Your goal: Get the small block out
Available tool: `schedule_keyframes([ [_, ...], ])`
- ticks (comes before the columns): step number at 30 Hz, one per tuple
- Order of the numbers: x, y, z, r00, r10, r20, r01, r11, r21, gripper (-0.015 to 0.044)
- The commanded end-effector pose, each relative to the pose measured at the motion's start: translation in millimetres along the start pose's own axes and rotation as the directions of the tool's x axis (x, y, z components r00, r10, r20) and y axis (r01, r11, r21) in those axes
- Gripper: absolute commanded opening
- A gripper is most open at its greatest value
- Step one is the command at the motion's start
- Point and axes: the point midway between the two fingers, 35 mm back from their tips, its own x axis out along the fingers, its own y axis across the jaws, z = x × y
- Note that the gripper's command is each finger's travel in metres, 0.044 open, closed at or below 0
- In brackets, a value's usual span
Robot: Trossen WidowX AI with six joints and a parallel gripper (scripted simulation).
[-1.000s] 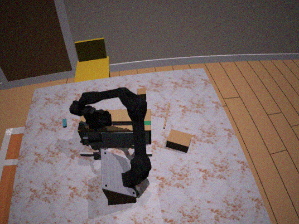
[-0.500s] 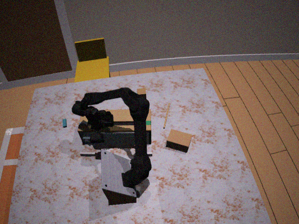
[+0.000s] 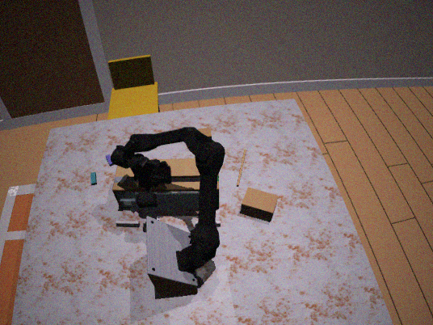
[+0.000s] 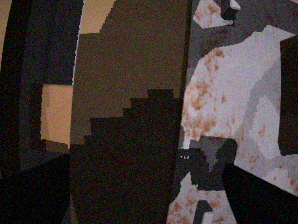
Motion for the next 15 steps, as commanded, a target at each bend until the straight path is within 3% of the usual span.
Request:
schedule_keyframes([
  [1,3,-1,7,1.000,0.000,0.007,0.000,1.000,-0.008,0.0400],
  [15,7,-1,28,1.000,0.000,0.008,0.000,1.000,-0.008,0.0400],
])
